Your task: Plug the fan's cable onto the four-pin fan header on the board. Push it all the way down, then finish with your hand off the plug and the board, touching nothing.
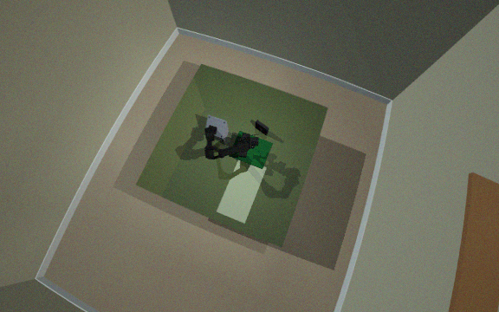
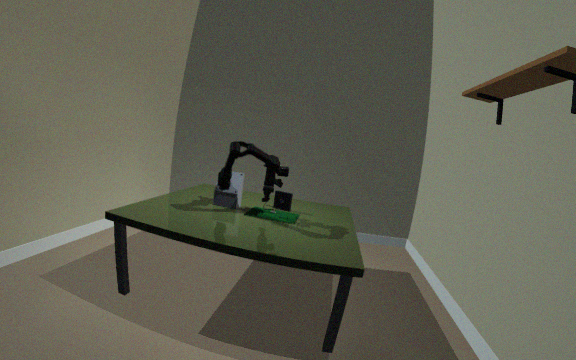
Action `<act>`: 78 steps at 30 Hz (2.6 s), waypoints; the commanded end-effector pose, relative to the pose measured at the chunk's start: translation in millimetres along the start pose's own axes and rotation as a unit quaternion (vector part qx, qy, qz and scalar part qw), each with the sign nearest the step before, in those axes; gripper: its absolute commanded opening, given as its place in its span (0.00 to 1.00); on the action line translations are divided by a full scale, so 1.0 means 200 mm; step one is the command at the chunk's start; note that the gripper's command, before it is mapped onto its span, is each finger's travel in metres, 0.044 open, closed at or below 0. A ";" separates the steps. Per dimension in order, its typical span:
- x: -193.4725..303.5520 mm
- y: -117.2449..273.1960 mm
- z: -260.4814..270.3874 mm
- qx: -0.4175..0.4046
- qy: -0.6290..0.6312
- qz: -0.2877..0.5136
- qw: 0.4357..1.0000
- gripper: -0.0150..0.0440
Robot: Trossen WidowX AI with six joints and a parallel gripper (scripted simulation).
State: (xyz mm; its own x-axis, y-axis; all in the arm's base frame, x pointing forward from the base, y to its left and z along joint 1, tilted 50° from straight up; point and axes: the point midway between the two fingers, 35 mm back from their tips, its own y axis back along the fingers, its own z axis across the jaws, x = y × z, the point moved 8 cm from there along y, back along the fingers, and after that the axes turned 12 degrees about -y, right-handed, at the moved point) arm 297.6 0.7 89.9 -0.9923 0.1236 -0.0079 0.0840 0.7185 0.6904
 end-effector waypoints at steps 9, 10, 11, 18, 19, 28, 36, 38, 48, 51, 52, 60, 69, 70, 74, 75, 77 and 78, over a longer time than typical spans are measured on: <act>0.03 0.00 0.04 0.029 0.192 -0.014 0.981 0.25; 0.03 0.00 0.04 0.029 0.192 -0.014 0.981 0.25; 0.03 0.00 0.04 0.029 0.192 -0.014 0.981 0.25; 0.03 -0.02 0.04 0.017 0.191 -0.012 0.981 0.25; 0.04 -0.02 0.03 0.013 0.191 -0.011 0.982 0.25; 0.05 -0.08 0.02 -0.032 0.187 -0.008 0.982 0.25; 0.07 -0.14 0.01 -0.075 0.183 -0.010 0.980 0.25; 0.07 -0.15 0.01 -0.086 0.182 -0.012 0.979 0.25; 0.09 -0.22 -0.01 -0.142 0.176 -0.026 0.974 0.25; 0.10 -0.24 -0.01 -0.158 0.174 -0.032 0.971 0.25; 0.10 -0.24 -0.01 -0.164 0.173 -0.034 0.971 0.25; 0.12 -0.29 -0.03 -0.203 0.169 -0.054 0.963 0.25; 0.14 -0.34 -0.04 -0.244 0.163 -0.084 0.952 0.25; 0.14 -0.34 -0.04 -0.248 0.163 -0.087 0.951 0.25; 0.15 -0.36 -0.05 -0.263 0.160 -0.103 0.946 0.25; 0.15 -0.36 -0.05 -0.267 0.160 -0.107 0.944 0.25; 0.16 -0.37 -0.06 -0.274 0.159 -0.115 0.941 0.25; 0.16 -0.38 -0.06 -0.278 0.158 -0.120 0.940 0.25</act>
State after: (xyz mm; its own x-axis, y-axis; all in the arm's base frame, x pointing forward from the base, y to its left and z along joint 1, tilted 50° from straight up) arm 261.8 -55.4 47.8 -0.9675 -0.2518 -0.0237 -0.0902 0.2561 0.9624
